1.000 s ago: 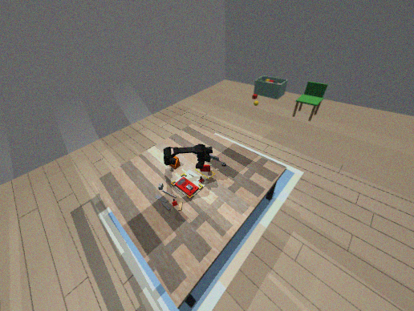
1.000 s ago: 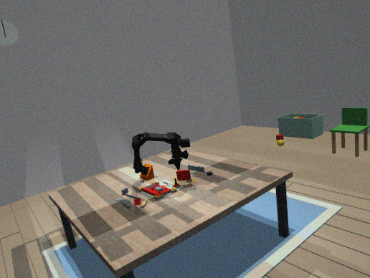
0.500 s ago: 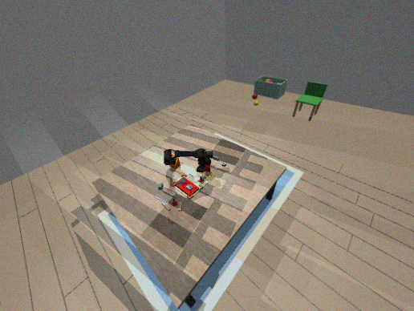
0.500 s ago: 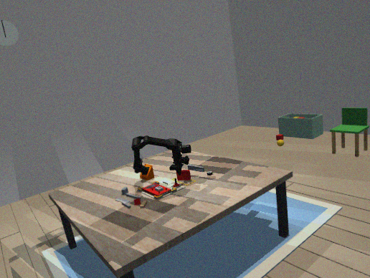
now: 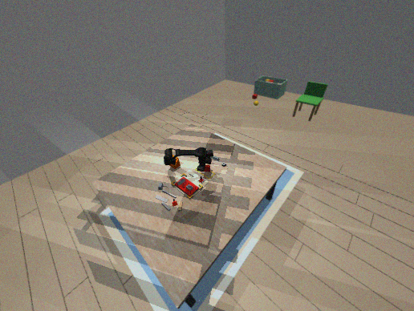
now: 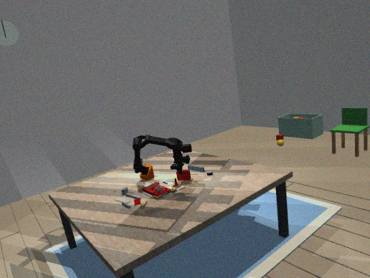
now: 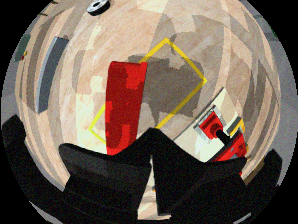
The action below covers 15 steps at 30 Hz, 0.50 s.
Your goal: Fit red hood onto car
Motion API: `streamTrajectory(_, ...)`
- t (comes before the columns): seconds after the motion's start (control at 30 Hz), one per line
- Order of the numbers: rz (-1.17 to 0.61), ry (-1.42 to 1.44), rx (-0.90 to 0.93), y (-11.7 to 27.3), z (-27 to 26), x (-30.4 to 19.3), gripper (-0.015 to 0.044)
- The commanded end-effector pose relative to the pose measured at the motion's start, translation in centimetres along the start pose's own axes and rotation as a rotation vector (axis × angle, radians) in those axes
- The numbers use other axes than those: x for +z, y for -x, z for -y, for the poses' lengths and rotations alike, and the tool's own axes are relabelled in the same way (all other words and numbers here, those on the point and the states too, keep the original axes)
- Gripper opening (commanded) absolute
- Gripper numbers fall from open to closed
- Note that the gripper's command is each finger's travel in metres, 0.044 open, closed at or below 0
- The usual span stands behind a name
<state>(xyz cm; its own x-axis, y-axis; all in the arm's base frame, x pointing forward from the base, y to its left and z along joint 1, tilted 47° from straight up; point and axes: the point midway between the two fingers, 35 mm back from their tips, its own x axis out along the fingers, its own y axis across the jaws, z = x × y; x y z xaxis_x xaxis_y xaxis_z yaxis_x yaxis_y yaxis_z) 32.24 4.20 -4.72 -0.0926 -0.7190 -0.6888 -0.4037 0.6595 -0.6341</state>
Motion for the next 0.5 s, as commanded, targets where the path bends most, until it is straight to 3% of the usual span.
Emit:
streamTrajectory(0.0,0.002,-0.003,0.003,0.0,-0.6,0.1,0.0)
streamTrajectory(0.47,0.003,-0.002,0.005,0.1,-2.3,0.2,0.0)
